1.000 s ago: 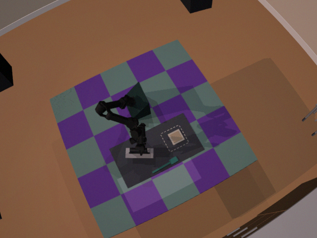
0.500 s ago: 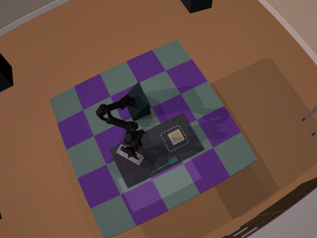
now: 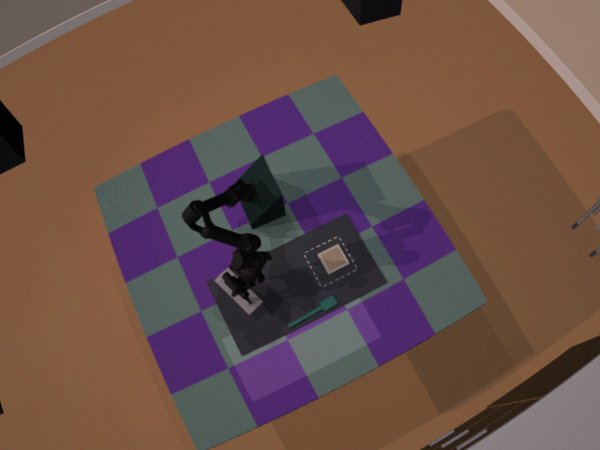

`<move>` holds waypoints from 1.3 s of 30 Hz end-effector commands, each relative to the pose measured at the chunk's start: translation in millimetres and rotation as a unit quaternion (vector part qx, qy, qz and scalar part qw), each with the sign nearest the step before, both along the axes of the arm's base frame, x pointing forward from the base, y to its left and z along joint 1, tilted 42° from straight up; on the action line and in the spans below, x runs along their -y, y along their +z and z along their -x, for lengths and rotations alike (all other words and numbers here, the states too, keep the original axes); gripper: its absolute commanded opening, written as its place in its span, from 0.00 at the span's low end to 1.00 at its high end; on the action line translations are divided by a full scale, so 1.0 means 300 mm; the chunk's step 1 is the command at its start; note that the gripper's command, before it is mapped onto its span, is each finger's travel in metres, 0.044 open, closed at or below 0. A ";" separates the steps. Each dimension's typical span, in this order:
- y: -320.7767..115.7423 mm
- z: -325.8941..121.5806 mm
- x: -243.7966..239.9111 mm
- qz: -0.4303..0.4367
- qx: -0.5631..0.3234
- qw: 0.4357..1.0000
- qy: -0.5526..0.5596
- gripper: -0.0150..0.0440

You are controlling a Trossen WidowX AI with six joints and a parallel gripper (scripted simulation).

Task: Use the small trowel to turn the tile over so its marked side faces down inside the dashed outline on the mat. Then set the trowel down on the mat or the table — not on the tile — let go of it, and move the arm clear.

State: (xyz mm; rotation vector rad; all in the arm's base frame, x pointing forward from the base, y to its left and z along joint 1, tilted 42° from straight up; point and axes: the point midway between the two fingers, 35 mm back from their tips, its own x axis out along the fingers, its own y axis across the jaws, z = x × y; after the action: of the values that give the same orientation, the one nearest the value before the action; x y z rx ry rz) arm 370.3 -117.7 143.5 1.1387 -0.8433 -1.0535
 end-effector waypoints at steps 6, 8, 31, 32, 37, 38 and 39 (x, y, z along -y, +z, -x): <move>-0.026 -0.007 0.024 -0.001 0.006 1.000 0.001 0.25; -0.034 -0.008 0.032 -0.001 0.007 1.000 0.001 0.25; -0.080 -0.010 0.075 0.000 0.007 1.000 0.001 0.70; -0.080 -0.010 0.075 0.000 0.007 1.000 0.001 0.74; -0.080 -0.010 0.075 0.000 0.007 1.000 0.001 0.76; -0.080 -0.010 0.075 0.000 0.007 1.000 0.001 0.76; -0.080 -0.010 0.075 0.000 0.007 1.000 0.001 0.76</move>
State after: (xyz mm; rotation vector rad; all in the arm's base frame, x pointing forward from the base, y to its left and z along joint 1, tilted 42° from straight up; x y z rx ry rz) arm 372.8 -140.2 119.2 1.1419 -0.8508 -1.0511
